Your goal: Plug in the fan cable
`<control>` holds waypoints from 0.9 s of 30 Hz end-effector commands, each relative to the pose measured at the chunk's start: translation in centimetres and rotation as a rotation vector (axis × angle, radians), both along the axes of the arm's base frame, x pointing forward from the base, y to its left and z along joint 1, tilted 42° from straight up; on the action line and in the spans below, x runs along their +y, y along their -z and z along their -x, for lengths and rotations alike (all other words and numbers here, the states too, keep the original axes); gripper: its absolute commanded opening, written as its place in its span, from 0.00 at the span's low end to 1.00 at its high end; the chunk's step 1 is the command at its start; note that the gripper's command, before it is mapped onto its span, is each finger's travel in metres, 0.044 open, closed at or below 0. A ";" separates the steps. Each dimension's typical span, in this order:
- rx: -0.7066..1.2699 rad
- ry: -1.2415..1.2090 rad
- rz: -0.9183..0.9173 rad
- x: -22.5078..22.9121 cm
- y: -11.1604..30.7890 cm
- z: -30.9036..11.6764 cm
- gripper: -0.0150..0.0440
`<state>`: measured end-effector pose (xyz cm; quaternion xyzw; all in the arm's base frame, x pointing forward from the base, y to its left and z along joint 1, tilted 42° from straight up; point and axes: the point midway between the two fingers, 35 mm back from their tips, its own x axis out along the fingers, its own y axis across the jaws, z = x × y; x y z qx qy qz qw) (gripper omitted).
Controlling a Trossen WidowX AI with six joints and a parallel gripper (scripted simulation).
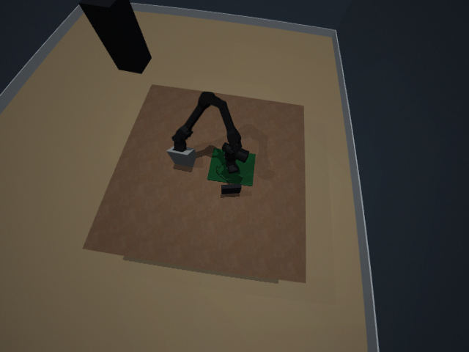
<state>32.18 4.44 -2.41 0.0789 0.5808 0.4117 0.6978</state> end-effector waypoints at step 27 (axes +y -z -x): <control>-0.007 -0.006 0.001 0.1 -0.3 -1.0 0.25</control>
